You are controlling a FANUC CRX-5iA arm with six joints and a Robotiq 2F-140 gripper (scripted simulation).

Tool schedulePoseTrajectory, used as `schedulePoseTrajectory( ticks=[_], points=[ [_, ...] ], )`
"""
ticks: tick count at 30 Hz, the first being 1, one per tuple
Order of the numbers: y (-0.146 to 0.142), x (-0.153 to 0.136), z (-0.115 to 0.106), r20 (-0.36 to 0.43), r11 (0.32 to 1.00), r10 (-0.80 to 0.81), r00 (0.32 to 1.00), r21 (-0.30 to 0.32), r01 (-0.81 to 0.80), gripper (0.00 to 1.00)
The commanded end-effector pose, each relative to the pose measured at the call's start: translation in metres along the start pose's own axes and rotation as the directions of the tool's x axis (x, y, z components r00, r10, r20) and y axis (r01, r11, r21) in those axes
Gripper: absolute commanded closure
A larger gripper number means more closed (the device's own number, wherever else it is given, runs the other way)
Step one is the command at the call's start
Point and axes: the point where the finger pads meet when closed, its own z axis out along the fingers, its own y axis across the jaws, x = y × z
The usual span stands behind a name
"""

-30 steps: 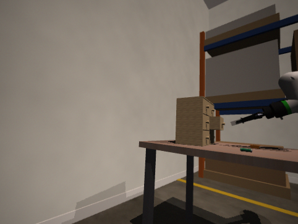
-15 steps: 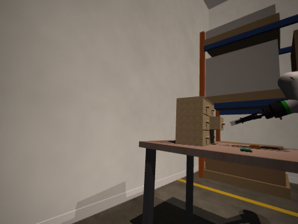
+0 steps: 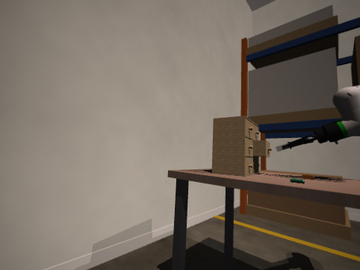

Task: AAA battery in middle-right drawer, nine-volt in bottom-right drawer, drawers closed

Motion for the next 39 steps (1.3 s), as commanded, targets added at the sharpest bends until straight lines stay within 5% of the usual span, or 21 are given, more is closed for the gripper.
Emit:
schedulePoseTrajectory(
  ticks=[1,39],
  points=[
    [0.0,0.002,0.005,-0.001,1.0,0.0,1.0,0.0,0.0,1.0],
    [0.0,0.022,0.06,-0.001,1.0,0.0,1.0,0.0,0.0,1.0]
  ],
)
